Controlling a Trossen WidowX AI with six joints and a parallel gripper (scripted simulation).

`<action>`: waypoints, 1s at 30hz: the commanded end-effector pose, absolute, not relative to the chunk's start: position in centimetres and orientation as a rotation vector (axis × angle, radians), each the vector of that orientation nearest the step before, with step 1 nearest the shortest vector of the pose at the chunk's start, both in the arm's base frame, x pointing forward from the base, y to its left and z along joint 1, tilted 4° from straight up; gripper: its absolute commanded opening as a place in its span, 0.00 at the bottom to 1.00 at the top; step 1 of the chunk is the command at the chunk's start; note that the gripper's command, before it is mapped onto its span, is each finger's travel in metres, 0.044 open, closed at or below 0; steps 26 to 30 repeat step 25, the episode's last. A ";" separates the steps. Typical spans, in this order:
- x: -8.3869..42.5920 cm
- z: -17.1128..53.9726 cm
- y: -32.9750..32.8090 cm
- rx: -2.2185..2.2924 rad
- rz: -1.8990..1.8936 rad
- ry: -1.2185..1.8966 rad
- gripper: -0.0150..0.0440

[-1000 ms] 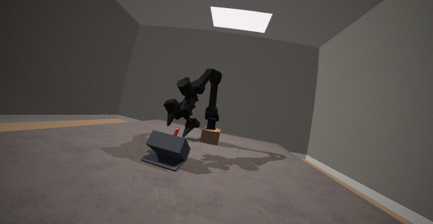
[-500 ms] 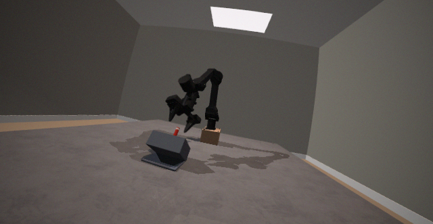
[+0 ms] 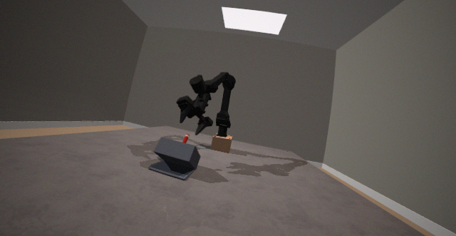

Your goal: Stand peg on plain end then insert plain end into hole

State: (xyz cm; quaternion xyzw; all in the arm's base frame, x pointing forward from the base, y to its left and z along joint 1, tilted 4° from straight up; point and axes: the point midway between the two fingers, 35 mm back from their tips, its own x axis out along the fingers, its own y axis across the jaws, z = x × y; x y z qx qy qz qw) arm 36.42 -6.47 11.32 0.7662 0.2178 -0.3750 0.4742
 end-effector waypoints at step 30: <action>34.0 14.3 -6.4 1.872 -0.914 0.533 1.00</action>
